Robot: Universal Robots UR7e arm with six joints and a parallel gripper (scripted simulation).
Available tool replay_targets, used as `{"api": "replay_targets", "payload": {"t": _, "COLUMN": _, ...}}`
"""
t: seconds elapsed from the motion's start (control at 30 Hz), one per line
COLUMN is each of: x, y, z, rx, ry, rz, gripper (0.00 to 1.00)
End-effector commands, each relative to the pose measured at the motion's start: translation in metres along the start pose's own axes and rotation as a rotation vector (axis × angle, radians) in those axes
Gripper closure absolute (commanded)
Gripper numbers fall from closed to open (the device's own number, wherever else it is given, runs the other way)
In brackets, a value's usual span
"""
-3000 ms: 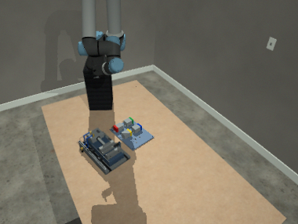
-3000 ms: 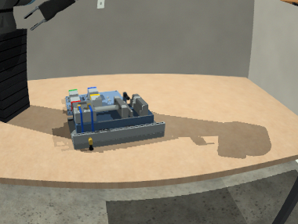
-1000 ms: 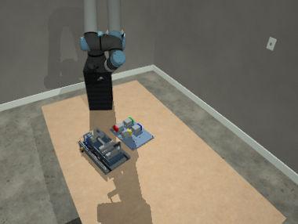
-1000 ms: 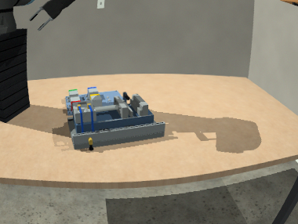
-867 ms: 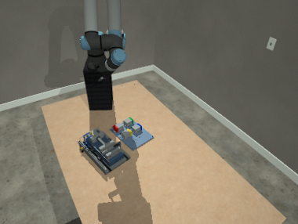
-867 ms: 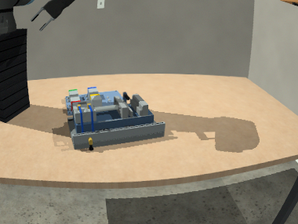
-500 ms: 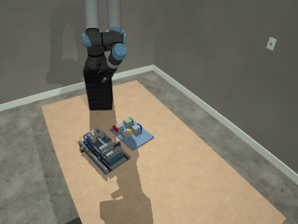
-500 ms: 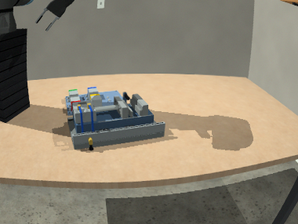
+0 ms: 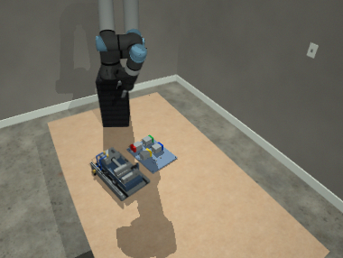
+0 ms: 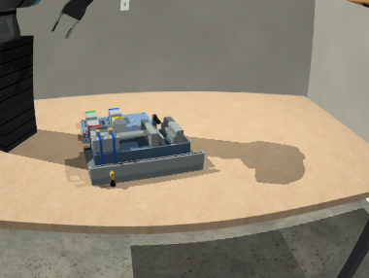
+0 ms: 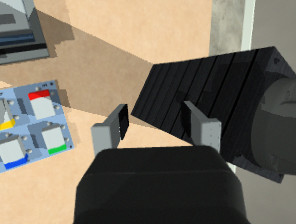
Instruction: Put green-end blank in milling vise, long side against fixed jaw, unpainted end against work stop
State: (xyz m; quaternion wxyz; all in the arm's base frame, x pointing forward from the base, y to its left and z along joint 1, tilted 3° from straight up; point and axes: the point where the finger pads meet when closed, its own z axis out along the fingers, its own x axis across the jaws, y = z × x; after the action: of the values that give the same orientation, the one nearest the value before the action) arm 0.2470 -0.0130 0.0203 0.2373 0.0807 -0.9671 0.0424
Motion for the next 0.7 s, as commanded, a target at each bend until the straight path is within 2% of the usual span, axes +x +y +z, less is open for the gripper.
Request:
{"api": "replay_targets", "payload": {"t": 0.0, "x": -0.023, "y": 0.011, "z": -0.004, "rx": 0.005, "ry": -0.160, "rz": -0.032, "gripper": 0.00}}
{"api": "replay_targets", "payload": {"t": 0.37, "x": -0.023, "y": 0.011, "z": -0.004, "rx": 0.005, "ry": -0.160, "rz": -0.032, "gripper": 0.00}}
{"api": "replay_targets", "payload": {"t": 0.53, "x": -0.055, "y": 0.027, "z": -0.011, "rx": 0.012, "ry": -0.377, "rz": -0.076, "gripper": 0.00}}
{"api": "replay_targets", "payload": {"t": 0.67, "x": -0.055, "y": 0.027, "z": -0.011, "rx": 0.012, "ry": -0.377, "rz": -0.076, "gripper": 0.00}}
